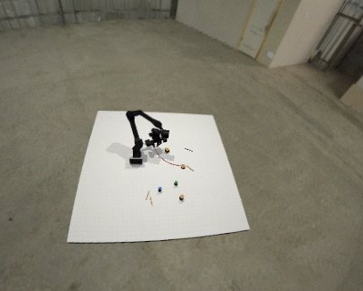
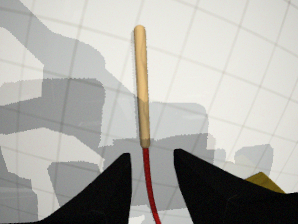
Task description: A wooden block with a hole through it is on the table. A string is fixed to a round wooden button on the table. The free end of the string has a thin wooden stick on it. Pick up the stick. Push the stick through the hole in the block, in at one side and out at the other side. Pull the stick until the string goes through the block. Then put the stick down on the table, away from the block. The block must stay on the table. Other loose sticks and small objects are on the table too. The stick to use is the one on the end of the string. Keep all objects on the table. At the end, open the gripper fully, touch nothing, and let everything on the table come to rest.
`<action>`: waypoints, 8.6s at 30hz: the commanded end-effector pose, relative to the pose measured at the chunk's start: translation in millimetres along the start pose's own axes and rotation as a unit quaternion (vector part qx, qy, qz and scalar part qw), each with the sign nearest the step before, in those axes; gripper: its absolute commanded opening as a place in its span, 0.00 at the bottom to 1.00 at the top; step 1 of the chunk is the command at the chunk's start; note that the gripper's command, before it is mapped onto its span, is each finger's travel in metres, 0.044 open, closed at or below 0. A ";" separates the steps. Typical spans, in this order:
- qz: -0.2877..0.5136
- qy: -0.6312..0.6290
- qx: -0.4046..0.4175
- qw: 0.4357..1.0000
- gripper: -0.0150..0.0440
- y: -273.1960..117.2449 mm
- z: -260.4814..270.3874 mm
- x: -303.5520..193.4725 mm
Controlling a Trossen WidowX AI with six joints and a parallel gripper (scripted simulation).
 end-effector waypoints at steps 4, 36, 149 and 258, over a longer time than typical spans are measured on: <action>-0.003 0.001 -0.002 1.000 0.46 12.1 2.0 1.7; -0.004 -0.002 -0.002 1.000 0.25 22.8 1.4 2.8; 0.037 0.618 0.018 0.785 0.25 -48.0 -49.4 -41.3; 0.100 0.891 -0.096 -0.432 0.25 -35.4 -125.9 -156.9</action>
Point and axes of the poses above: the point midway between the two fingers, 35 mm back from their tips, its own y axis out along the fingers, its own z axis across the jaws, x = y × z, the point moved 4 cm from there along -y, back along the fingers, and after that the axes turned 3 degrees about -y, right-handed, at the moved point
